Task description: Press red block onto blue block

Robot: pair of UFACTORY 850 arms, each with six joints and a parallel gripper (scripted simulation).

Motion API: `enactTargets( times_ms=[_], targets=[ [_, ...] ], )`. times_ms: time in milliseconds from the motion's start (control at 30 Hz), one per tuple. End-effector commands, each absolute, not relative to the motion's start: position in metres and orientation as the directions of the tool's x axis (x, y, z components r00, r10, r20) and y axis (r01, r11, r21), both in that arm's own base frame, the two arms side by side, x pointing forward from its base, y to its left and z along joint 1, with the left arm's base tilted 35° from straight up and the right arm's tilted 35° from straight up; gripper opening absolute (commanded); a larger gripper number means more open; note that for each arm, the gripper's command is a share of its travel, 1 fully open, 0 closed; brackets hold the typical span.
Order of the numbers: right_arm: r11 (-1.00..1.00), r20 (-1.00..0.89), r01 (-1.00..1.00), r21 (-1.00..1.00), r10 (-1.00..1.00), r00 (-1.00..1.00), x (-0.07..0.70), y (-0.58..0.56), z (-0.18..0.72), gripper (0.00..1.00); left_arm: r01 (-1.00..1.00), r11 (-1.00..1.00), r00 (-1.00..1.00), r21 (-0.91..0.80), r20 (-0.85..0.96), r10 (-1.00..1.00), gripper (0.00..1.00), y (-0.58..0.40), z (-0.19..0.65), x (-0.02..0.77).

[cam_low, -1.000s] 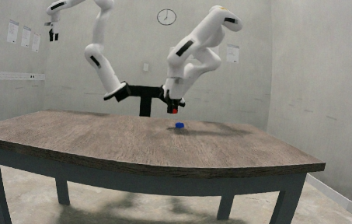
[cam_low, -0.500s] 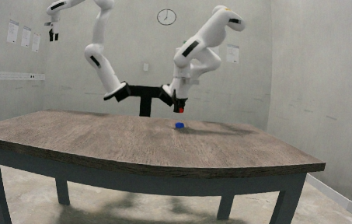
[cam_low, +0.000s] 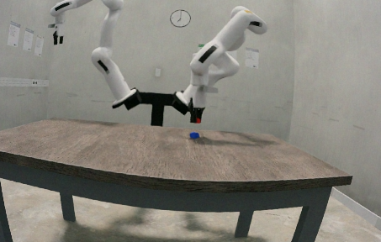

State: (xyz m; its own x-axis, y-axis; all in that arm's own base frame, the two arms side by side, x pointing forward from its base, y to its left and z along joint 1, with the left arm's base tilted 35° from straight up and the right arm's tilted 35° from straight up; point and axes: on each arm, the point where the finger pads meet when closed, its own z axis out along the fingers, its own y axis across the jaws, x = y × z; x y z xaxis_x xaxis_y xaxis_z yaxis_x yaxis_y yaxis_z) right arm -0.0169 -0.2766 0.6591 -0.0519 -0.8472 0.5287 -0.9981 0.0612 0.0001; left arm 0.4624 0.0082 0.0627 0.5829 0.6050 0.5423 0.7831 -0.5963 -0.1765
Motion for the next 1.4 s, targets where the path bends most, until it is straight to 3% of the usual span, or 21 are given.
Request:
enactTargets(
  times_ms=[0, 1367],
  targets=[
    [0.061, 0.53, -0.998, 0.0, -0.846, -0.052, -0.017, -0.277, 0.66, 1.0, 0.783, -0.597, 0.583, -0.175, 0.543, 0.605, 0.0, 0.014, 0.054, 0.465],
    [0.061, 0.53, -0.998, 0.0, -0.846, -0.052, -0.017, -0.277, 0.66, 1.0, 0.783, -0.597, 0.583, -0.175, 0.543, 0.605, 0.0, 0.029, 0.031, 0.471]
  ],
)
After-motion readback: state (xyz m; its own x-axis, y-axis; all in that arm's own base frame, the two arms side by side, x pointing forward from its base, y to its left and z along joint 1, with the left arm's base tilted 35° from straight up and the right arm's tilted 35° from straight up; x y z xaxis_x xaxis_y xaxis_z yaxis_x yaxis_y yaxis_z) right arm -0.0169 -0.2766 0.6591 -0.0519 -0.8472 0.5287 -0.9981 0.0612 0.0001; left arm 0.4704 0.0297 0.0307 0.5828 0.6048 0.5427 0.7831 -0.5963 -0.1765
